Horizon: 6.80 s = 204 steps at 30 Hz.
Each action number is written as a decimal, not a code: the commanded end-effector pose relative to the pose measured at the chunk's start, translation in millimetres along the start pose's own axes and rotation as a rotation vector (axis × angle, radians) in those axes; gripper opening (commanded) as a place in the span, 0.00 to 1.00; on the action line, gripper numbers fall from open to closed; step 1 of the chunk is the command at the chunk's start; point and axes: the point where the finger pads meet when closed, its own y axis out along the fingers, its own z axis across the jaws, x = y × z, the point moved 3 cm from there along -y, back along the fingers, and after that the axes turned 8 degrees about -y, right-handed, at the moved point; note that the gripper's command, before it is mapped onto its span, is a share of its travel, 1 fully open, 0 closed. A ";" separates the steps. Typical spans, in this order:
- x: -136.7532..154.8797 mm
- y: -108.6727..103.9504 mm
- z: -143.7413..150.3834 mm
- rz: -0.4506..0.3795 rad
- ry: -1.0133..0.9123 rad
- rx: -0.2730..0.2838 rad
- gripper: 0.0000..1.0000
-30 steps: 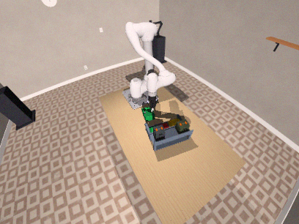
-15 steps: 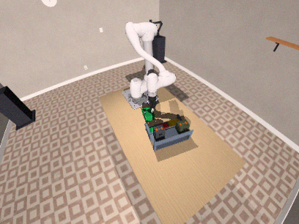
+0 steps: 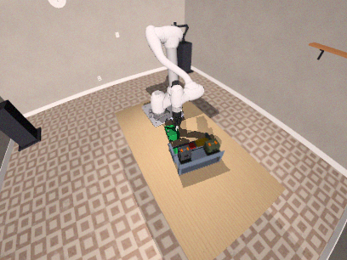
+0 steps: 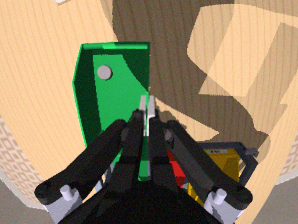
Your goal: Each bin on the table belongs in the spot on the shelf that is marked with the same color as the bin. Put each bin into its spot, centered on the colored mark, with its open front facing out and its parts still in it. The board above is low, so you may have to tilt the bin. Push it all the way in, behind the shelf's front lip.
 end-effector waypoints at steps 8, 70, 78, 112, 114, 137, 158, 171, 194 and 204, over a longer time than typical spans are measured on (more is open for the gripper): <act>7.3 -0.4 0.6 -0.016 0.000 0.006 0.10; 48.2 0.0 -5.4 -0.019 0.000 0.008 0.10; 48.2 0.0 -5.4 -0.019 0.000 0.008 0.10; 48.5 -0.1 -5.4 -0.018 -0.001 0.008 0.10; 48.6 -0.1 -5.4 -0.016 -0.001 0.008 0.10; 56.0 -4.2 -6.4 0.076 -0.001 0.021 0.10; 67.7 -10.2 -8.1 0.226 -0.002 0.042 0.10; 71.1 -11.8 -8.6 0.270 -0.002 0.049 0.10; 68.6 -13.0 -8.4 0.287 -0.002 0.050 0.10; 67.5 -13.3 -8.4 0.291 -0.002 0.051 0.10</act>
